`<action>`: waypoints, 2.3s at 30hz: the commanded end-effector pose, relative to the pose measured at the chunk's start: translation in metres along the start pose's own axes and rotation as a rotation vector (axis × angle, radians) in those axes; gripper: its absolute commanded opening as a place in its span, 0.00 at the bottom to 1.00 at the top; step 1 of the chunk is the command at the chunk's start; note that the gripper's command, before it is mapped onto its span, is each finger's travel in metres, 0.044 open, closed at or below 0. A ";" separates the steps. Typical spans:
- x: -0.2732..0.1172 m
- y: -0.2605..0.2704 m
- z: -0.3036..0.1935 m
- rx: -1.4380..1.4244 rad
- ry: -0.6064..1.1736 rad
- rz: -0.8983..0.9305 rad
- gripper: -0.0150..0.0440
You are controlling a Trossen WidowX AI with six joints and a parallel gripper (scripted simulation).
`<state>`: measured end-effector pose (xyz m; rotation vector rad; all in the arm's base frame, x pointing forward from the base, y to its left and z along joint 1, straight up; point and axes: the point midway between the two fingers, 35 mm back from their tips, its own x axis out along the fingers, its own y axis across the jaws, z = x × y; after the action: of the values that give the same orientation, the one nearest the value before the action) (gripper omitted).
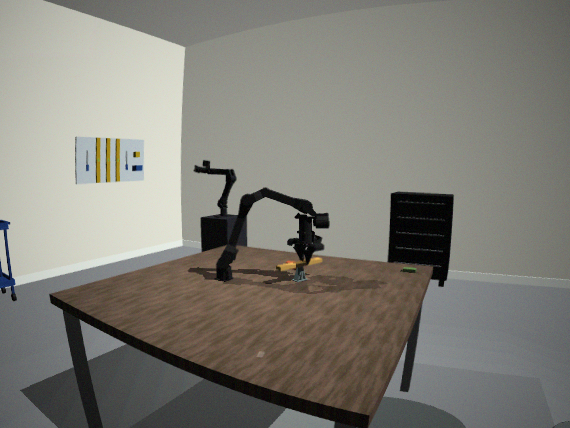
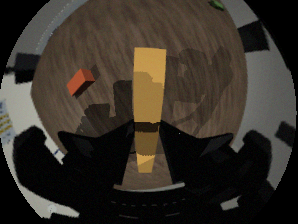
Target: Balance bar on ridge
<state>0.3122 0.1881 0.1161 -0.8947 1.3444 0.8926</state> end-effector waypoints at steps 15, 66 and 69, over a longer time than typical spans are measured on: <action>0.000 0.000 0.000 0.000 0.000 0.000 0.25; 0.000 0.000 0.000 0.000 0.000 0.000 0.54; 0.000 0.000 0.000 0.000 0.000 0.000 0.54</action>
<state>0.3122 0.1881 0.1162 -0.8947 1.3441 0.8926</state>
